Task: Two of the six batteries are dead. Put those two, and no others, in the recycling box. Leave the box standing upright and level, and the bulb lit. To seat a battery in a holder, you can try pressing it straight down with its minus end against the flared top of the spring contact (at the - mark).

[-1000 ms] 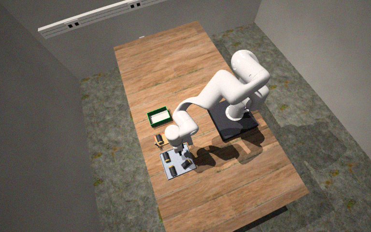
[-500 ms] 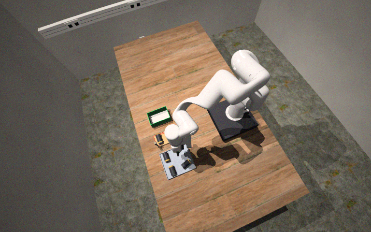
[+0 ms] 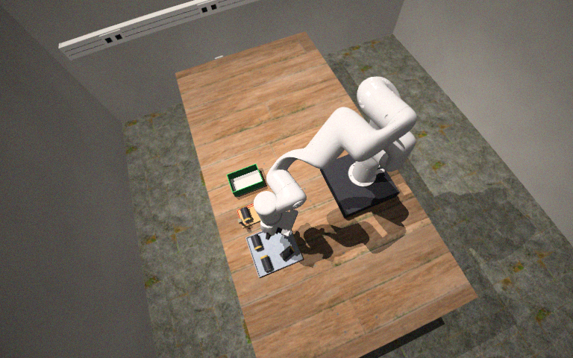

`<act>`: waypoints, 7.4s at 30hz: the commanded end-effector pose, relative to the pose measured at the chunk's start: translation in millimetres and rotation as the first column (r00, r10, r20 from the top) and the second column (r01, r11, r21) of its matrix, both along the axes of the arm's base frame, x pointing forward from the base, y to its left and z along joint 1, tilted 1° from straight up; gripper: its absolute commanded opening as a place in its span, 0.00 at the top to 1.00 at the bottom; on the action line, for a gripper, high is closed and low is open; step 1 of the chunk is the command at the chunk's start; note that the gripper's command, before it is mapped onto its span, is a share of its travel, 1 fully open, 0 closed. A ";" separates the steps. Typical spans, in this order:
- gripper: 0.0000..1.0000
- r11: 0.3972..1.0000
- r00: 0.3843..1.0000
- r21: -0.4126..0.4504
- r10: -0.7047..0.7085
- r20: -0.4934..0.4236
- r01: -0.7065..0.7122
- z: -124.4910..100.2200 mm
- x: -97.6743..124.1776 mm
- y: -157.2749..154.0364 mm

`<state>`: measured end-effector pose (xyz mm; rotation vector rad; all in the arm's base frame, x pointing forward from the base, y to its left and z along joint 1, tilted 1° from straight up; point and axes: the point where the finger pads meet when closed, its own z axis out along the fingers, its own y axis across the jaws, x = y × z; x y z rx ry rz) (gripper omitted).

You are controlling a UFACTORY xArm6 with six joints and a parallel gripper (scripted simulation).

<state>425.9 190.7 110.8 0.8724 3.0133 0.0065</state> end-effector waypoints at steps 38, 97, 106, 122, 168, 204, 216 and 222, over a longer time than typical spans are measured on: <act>0.72 0.701 0.701 0.001 -0.713 0.013 0.713 1.8 1.3 0.7; 0.72 0.705 0.705 0.001 -0.709 0.013 0.709 -65.2 68.7 -122.0; 0.72 0.705 0.705 0.001 -0.709 0.013 0.709 -65.2 68.7 -122.0; 0.72 0.705 0.705 0.001 -0.709 0.013 0.709 -65.2 70.0 -121.6; 0.72 0.705 0.705 0.001 -0.709 0.013 0.709 -101.7 70.5 -122.0; 0.49 0.705 0.705 0.001 -0.709 0.013 0.709 -110.2 70.7 -122.1; 0.49 0.705 0.705 0.001 -0.709 0.013 0.709 -108.1 70.6 -122.0; 0.49 0.705 0.705 0.001 -0.709 0.013 0.709 -97.9 70.5 -121.9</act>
